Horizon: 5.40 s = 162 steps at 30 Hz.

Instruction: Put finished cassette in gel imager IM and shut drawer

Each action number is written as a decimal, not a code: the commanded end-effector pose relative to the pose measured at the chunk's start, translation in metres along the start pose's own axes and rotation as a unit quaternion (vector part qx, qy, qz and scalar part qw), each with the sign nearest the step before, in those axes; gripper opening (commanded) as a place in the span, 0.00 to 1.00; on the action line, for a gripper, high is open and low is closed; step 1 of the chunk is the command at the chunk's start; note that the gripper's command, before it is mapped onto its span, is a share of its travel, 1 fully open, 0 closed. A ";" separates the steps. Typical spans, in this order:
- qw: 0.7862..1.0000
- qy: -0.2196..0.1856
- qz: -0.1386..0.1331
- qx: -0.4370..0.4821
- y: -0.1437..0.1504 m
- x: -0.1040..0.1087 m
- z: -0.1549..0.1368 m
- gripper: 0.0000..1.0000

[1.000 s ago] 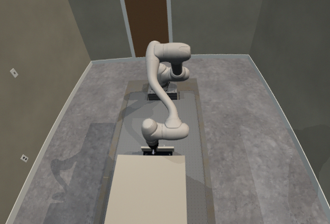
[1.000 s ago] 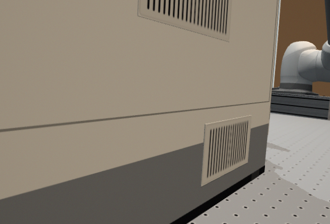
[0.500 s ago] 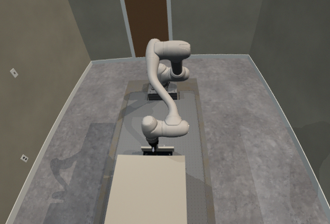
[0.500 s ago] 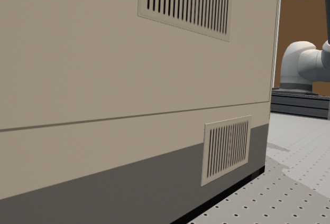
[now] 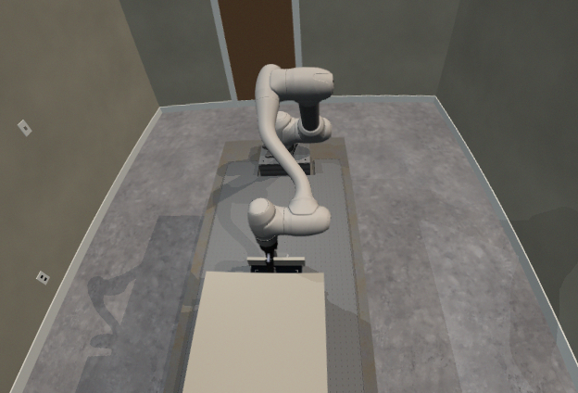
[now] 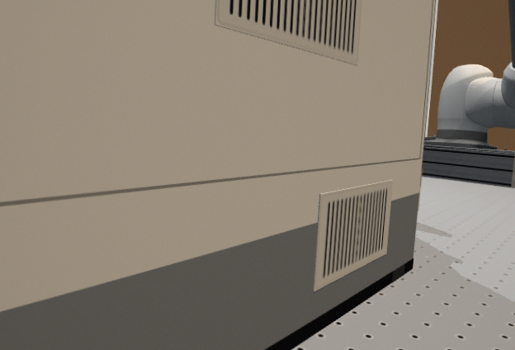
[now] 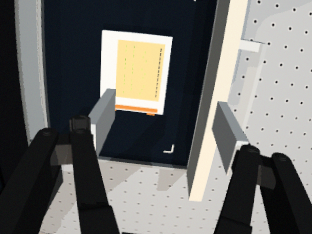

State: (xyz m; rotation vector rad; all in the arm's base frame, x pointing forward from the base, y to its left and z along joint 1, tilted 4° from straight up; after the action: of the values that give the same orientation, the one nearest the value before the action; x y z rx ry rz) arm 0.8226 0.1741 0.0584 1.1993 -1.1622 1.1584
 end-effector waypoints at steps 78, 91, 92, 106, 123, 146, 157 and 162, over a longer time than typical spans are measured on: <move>0.973 0.015 0.024 0.229 0.027 0.005 0.005 0.46; 0.914 0.026 0.042 0.402 0.029 0.005 0.005 0.46; 0.908 0.027 0.044 0.417 0.029 0.005 0.005 0.46; 0.806 0.038 0.062 0.587 0.031 0.005 0.006 0.46; 0.704 0.046 0.074 0.704 0.032 0.003 0.007 0.46; 0.704 0.046 0.074 0.704 0.032 -0.025 0.007 0.46; 0.704 0.046 0.074 0.704 0.032 -0.037 0.007 0.46; 0.704 0.046 0.074 0.704 0.032 -0.044 0.007 0.46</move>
State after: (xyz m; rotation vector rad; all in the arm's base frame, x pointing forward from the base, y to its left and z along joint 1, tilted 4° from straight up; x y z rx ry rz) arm 0.7878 0.1665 0.0183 2.0867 -0.0434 2.3369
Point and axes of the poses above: the point where the finger pads meet when closed, its own x axis back along the fingers, its own y axis across the jaws, z = x × y, the point moved 5 cm from there along x, back along the fingers, and after that the axes turned 13 degrees about -x, right-handed, at the moved point
